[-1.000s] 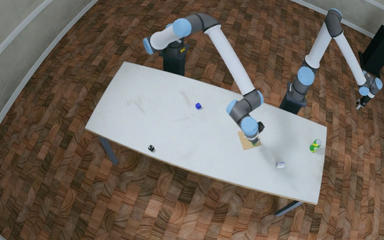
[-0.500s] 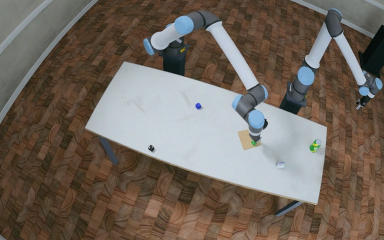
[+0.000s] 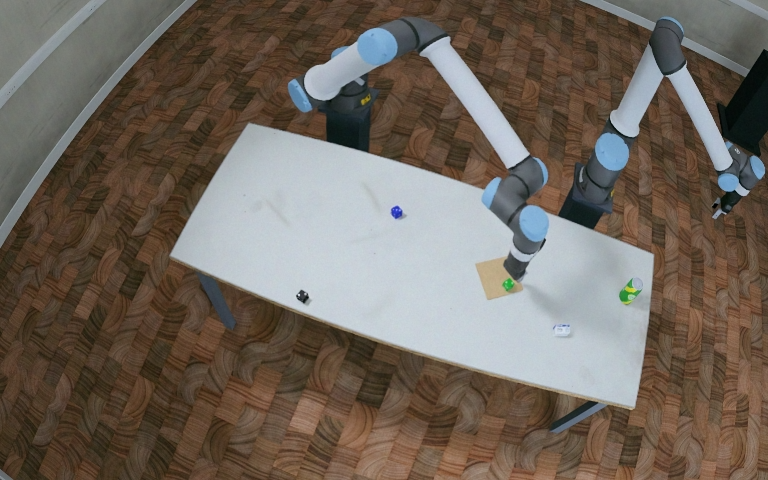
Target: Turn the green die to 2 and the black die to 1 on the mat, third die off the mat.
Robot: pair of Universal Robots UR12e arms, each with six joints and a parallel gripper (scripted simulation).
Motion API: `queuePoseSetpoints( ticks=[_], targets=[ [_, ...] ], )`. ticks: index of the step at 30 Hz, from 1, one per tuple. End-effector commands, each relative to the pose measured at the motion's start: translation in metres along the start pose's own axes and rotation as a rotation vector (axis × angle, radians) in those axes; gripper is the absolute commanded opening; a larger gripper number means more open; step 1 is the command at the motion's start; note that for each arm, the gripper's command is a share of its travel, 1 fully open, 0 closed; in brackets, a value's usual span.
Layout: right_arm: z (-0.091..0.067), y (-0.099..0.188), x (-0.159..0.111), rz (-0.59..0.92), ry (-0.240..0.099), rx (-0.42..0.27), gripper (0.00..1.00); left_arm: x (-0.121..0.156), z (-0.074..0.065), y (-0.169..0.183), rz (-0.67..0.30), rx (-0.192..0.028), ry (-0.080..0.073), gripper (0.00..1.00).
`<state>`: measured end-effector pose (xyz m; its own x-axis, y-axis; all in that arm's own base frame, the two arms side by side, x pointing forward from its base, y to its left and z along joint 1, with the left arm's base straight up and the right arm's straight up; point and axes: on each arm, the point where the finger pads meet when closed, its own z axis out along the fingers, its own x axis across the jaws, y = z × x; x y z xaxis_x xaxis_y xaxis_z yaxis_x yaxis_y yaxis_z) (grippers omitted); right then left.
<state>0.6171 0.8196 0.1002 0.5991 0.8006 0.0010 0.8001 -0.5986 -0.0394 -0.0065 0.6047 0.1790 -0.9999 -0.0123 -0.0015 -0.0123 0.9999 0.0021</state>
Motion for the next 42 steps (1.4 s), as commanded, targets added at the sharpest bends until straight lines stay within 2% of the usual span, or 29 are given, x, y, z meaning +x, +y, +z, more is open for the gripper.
queuePoseSetpoints(
  ticks=[1,32,42],
  targets=[
    [-0.001,0.011,-0.001,0.012,-0.001,-0.038,1.0,0.002,0.002,-0.001,-0.002,0.002,0.001,1.0],
    [-0.001,0.015,-0.002,-0.001,-0.001,-0.039,1.0,0.002,0.002,-0.001,-0.002,0.002,0.001,1.0],
    [-0.002,0.04,-0.009,-0.078,-0.003,-0.039,1.0,0.002,0.002,-0.001,-0.002,0.002,0.001,1.0]
  ],
)
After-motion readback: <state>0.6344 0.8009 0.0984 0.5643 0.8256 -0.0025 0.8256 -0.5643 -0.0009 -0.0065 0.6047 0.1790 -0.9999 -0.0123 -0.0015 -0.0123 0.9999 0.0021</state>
